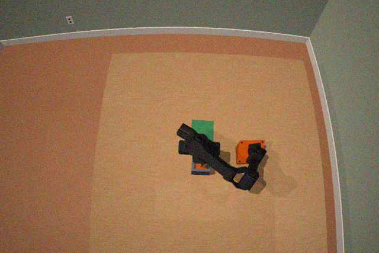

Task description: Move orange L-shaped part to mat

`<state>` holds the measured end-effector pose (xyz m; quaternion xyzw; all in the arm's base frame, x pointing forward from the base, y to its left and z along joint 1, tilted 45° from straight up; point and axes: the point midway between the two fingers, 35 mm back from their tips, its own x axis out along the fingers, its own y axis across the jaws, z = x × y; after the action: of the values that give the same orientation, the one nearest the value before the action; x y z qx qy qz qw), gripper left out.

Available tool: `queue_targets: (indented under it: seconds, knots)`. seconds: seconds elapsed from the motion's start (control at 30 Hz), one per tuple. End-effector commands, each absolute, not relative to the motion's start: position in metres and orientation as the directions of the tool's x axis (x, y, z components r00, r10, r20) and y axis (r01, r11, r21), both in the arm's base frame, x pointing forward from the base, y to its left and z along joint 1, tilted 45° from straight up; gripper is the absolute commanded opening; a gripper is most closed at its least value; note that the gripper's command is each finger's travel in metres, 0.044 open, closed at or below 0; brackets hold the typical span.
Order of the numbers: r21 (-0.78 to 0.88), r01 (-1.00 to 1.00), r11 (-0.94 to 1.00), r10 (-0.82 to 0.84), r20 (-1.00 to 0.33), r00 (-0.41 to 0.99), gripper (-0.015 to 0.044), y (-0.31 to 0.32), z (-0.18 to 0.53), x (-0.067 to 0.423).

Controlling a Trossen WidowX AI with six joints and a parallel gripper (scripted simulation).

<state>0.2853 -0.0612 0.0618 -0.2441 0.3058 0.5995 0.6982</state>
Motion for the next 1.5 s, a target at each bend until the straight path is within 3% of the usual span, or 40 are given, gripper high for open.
queue_targets:
  seconds: [0.0, 0.8, 0.97, 1.3, 1.4, 1.47]
  knots:
    - [0.033, -0.986, 0.164, 0.693, -0.715, 0.092, 0.0280, -0.055, 0.056, 0.285]
    - [0.032, -0.986, 0.164, 0.695, -0.713, 0.092, 0.0280, -0.031, 0.033, 0.287]
    - [0.026, -0.987, 0.160, 0.690, -0.718, 0.093, 0.0149, -0.034, 0.035, 0.288]
    - [0.026, -0.987, 0.160, 0.690, -0.718, 0.093, 0.0082, -0.034, 0.035, 0.288]
    - [0.026, -0.987, 0.160, 0.690, -0.718, 0.093, 0.0003, -0.034, 0.035, 0.288]
    - [0.026, -0.987, 0.160, 0.690, -0.718, 0.093, 0.0000, -0.034, 0.035, 0.288]
